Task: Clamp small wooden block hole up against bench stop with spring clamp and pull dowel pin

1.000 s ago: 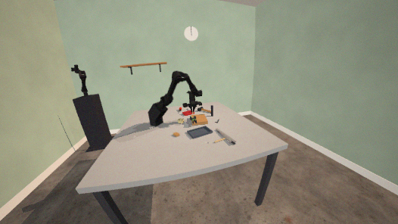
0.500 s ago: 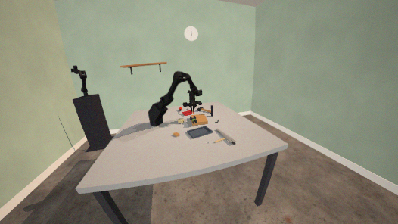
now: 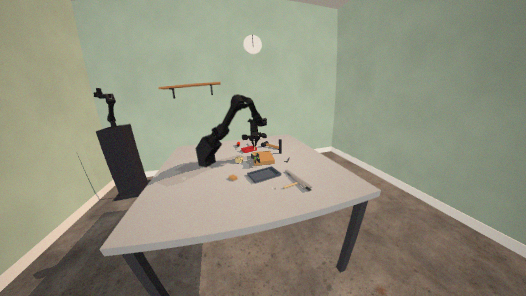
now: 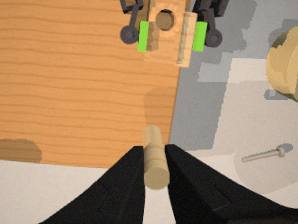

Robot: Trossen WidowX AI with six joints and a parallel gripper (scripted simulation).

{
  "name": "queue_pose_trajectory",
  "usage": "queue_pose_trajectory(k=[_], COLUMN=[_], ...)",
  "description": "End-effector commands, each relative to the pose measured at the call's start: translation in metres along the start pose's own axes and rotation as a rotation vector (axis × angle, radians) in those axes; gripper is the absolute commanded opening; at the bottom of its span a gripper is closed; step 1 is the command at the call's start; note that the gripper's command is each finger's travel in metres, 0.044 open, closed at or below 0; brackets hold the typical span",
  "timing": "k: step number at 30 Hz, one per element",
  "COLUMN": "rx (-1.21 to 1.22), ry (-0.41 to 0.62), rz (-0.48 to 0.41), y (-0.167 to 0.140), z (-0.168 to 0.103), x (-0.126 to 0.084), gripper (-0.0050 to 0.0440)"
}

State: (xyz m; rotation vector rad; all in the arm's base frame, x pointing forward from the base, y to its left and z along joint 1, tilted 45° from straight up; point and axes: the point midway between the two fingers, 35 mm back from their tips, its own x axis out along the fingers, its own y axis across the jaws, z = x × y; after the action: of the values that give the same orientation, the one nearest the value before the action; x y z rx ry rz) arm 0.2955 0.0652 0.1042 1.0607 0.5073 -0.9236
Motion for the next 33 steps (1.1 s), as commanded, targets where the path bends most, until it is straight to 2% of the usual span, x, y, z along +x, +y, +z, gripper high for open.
queue_pose_trajectory(k=[1, 33], rx=[0.001, 0.031], ry=[-0.004, -0.001], rz=[-0.004, -0.013], y=[0.002, 0.004], z=[-0.005, -0.038], x=[0.000, -0.004], gripper=[0.0000, 0.0000])
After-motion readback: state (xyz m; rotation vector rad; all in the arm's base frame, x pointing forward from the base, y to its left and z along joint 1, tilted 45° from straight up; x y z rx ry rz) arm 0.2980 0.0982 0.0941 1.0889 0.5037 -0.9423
